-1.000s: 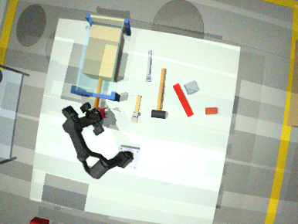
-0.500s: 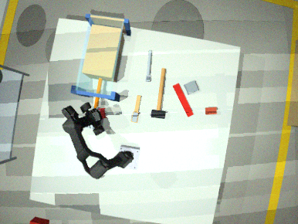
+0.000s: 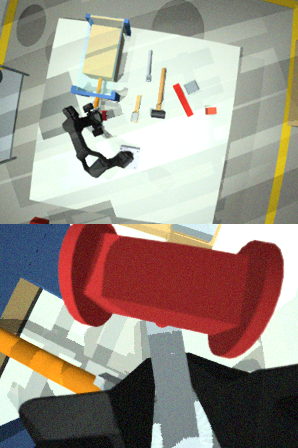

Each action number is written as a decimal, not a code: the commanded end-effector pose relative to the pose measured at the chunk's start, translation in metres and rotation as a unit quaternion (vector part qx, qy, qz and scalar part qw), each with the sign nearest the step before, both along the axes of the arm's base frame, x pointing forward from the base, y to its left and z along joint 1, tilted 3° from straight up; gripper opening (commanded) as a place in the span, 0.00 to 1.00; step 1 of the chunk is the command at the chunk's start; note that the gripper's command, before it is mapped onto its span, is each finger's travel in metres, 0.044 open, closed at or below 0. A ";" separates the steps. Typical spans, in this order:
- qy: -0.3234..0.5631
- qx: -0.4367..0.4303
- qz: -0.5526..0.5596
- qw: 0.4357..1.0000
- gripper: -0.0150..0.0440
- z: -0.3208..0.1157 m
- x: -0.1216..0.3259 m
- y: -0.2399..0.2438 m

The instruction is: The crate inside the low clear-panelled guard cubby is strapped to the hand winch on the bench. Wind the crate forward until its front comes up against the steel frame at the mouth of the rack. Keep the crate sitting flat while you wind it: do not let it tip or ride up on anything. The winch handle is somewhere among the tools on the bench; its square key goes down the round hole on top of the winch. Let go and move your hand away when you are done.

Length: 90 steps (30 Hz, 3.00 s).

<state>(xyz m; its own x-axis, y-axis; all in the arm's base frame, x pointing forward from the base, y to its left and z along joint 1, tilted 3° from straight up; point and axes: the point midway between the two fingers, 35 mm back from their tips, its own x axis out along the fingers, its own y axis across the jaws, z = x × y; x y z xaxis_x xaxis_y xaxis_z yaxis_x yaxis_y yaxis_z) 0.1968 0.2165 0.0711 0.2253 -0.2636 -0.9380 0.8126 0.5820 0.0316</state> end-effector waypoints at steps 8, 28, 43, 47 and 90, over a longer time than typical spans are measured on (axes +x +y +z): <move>0.001 0.000 -0.009 1.000 0.25 -0.005 -0.001 0.000; 0.000 0.001 0.009 1.000 0.48 -0.009 0.001 0.002; 0.000 0.001 0.009 1.000 1.00 -0.009 0.001 0.002; 0.029 0.029 0.007 0.999 1.00 0.014 0.004 0.004; 0.111 0.162 0.012 0.981 0.25 0.118 0.005 -0.007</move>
<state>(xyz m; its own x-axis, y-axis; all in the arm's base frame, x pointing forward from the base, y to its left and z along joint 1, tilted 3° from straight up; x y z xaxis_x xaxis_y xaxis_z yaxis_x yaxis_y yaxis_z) 0.2013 0.2101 0.1894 0.0092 0.0599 -0.9982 0.8058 0.5907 0.0429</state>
